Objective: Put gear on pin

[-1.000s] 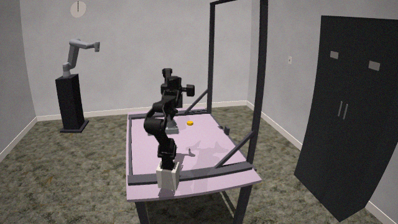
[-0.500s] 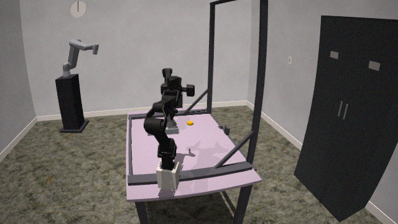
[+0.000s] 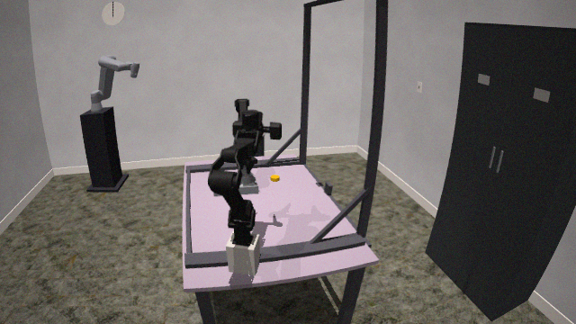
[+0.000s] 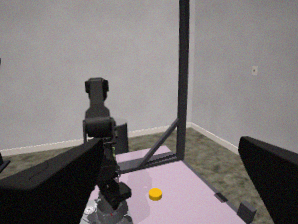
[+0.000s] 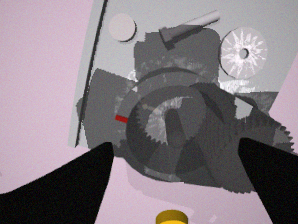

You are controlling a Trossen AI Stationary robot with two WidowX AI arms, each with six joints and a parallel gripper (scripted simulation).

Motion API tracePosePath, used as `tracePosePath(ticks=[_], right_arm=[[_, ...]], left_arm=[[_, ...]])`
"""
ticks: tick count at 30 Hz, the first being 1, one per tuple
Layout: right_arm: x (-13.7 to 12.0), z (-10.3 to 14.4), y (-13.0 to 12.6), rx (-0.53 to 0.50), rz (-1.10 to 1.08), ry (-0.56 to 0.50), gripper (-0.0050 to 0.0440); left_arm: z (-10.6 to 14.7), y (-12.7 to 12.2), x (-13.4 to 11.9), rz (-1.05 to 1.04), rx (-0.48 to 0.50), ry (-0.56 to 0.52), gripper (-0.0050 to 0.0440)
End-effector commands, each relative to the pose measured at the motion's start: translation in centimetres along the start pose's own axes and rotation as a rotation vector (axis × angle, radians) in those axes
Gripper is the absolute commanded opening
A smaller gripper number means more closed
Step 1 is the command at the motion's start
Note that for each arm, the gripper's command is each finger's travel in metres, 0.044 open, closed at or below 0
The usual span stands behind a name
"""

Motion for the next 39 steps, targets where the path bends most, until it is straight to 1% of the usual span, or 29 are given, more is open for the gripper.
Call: tracePosePath(ticks=[1, 10, 16, 22, 23, 27, 35, 36, 38, 39], right_arm=[[0.1, 0.9, 0.1, 0.028, -0.003, -0.013, 0.0369], [0.1, 0.9, 0.1, 0.028, -0.003, -0.013, 0.0369], [0.1, 2.3, 0.2, 0.036, -0.003, -0.015, 0.0369], [0.1, 2.0, 0.2, 0.032, -0.003, -0.014, 0.0369], [0.1, 3.4, 0.2, 0.036, -0.003, -0.015, 0.0369], [0.1, 5.3, 0.3, 0.047, -0.003, -0.019, 0.0369], [0.0, 8.5, 0.1, 0.046, -0.003, -0.019, 0.0369], [0.0, 7.8, 0.1, 0.043, -0.003, -0.018, 0.0369], [0.0, 7.8, 0.1, 0.043, -0.003, -0.018, 0.0369], [0.0, 9.1, 0.0, 0.046, -0.003, -0.019, 0.0369]], left_arm=[[0.1, 0.1, 0.8, 0.000, 0.002, -0.025, 0.0400], [0.1, 0.1, 0.8, 0.000, 0.002, -0.025, 0.0400], [0.1, 0.1, 0.8, 0.000, 0.002, -0.025, 0.0400], [0.1, 0.1, 0.8, 0.000, 0.002, -0.025, 0.0400], [0.1, 0.1, 0.8, 0.000, 0.002, -0.025, 0.0400], [0.1, 0.1, 0.8, 0.000, 0.002, -0.025, 0.0400], [0.1, 0.1, 0.8, 0.000, 0.002, -0.025, 0.0400], [0.1, 0.1, 0.8, 0.000, 0.002, -0.025, 0.0400], [0.1, 0.1, 0.8, 0.000, 0.002, -0.025, 0.0400], [0.1, 0.1, 0.8, 0.000, 0.002, -0.025, 0.0400]])
Point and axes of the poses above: on each arm, the point midway between the two fingers, 35 mm back from their tips, its own z axis back along the fingers, its own y axis across the jaws, x = y × z, the point moved 9 cm from there along z, back along the fingers, and after that the axes turned 4 degrees about -z, right-handed, at the moved point
